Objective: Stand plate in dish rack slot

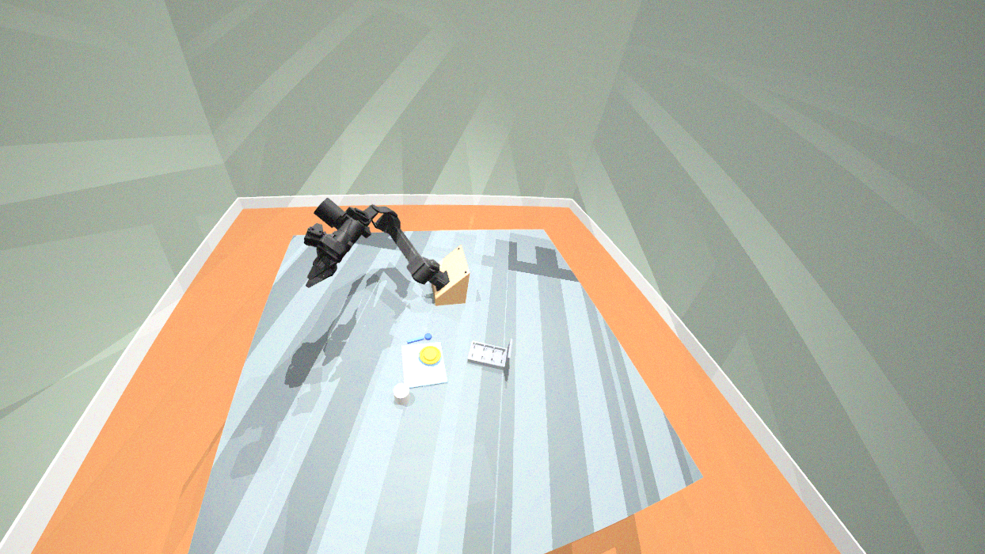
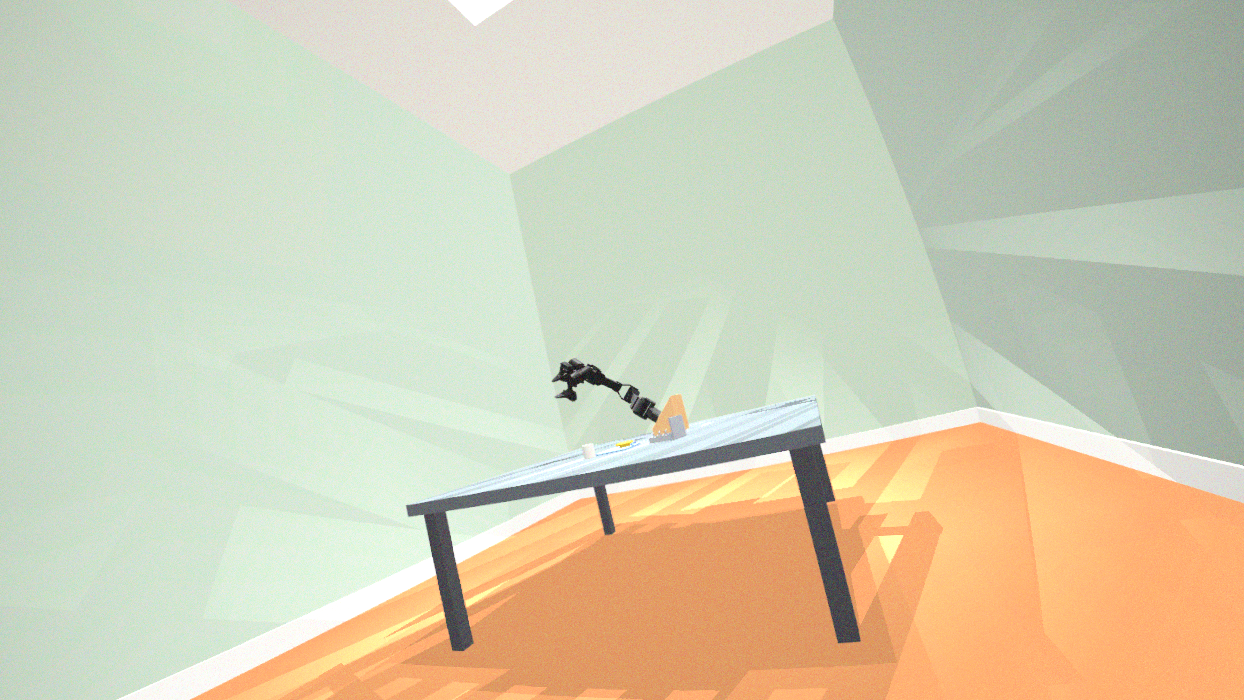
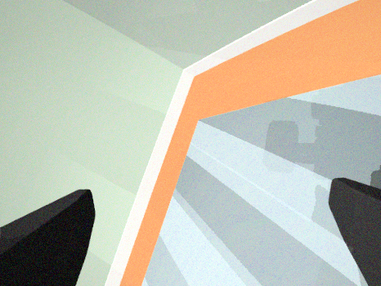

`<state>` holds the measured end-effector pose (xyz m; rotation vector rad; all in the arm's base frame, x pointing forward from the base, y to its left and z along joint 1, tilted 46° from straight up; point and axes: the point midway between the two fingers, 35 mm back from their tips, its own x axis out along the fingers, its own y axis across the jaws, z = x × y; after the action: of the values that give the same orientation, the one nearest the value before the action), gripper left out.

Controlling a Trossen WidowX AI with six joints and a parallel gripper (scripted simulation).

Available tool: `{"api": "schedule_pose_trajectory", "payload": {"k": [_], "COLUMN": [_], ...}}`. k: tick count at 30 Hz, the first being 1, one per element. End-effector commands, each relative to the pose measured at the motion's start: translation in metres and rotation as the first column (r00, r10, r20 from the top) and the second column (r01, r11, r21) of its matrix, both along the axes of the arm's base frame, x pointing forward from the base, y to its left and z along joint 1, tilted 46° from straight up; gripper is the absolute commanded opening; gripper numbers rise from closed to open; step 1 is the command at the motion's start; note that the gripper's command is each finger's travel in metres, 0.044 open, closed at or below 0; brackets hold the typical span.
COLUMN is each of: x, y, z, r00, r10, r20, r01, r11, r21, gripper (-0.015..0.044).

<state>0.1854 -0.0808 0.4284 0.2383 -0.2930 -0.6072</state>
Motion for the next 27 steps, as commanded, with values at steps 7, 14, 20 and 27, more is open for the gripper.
{"api": "schedule_pose_trajectory", "payload": {"k": [7,14,20,27], "x": [0.037,0.076,0.100,0.118], "y": [0.006,0.013,0.020,0.027], "z": [-0.031,-0.077,-0.119,-0.170], "r00": [0.982,0.910,0.808,0.647], "r10": [0.008,0.015,0.015,0.005], "r20": [-0.187,-0.413,-0.589,-0.762], "r01": [-0.010,-0.024,-0.032,-0.035], "r11": [1.000,1.000,0.999,0.999], "r21": [-0.012,-0.017,-0.017,-0.024], "gripper": [0.0400,0.0400,0.0400,0.0400]}}
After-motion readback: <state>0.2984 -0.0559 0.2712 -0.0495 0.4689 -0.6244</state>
